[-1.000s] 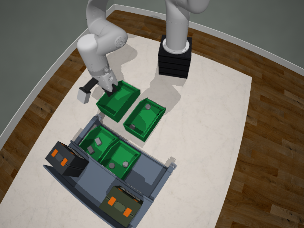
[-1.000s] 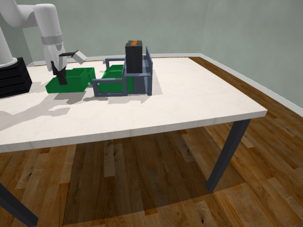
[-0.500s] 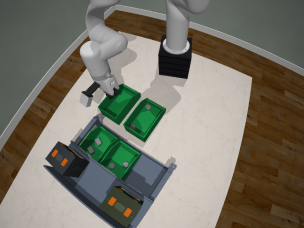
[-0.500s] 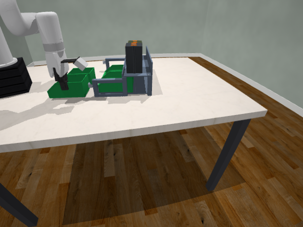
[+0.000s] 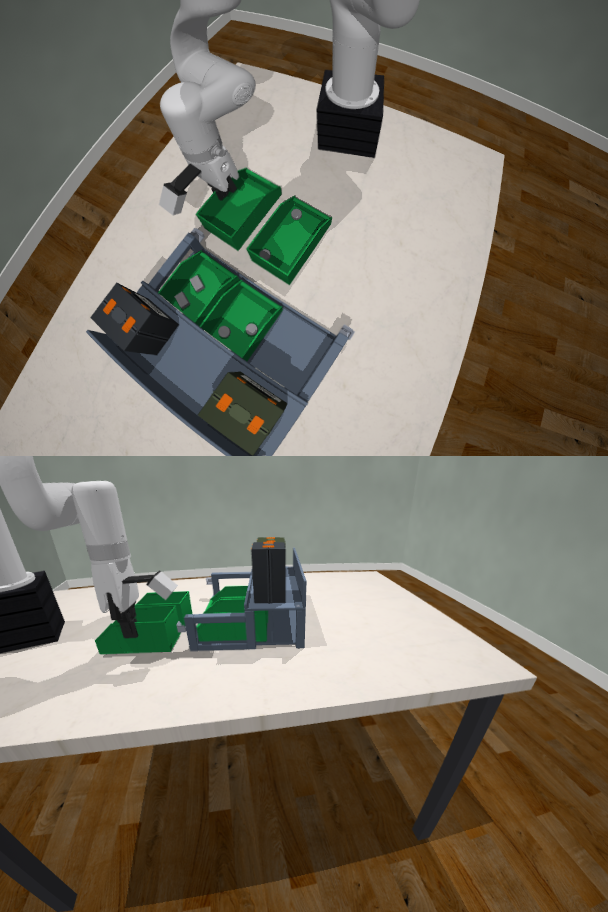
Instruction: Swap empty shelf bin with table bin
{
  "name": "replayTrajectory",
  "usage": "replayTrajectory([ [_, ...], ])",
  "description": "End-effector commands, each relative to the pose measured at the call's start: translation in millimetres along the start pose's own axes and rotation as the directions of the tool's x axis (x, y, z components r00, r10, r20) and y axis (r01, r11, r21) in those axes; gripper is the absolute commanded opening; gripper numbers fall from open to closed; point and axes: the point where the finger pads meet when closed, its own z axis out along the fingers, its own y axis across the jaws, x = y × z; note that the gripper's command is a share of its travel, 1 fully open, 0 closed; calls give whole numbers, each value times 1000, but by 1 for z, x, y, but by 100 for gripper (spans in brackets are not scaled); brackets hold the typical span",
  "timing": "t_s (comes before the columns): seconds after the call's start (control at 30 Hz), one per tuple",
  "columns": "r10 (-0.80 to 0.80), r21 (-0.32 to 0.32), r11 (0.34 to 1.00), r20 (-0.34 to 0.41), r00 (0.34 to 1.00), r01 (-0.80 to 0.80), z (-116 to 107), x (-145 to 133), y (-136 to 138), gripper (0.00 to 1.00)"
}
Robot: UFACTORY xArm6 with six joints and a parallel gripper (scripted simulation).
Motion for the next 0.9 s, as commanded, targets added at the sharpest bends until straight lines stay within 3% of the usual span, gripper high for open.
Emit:
replayTrajectory([
  [0.0,0,-1,1000,-3,1000,0,-1,1,0,0],
  [0.87,0,-1,1000,-3,1000,0,7,1,0,0],
])
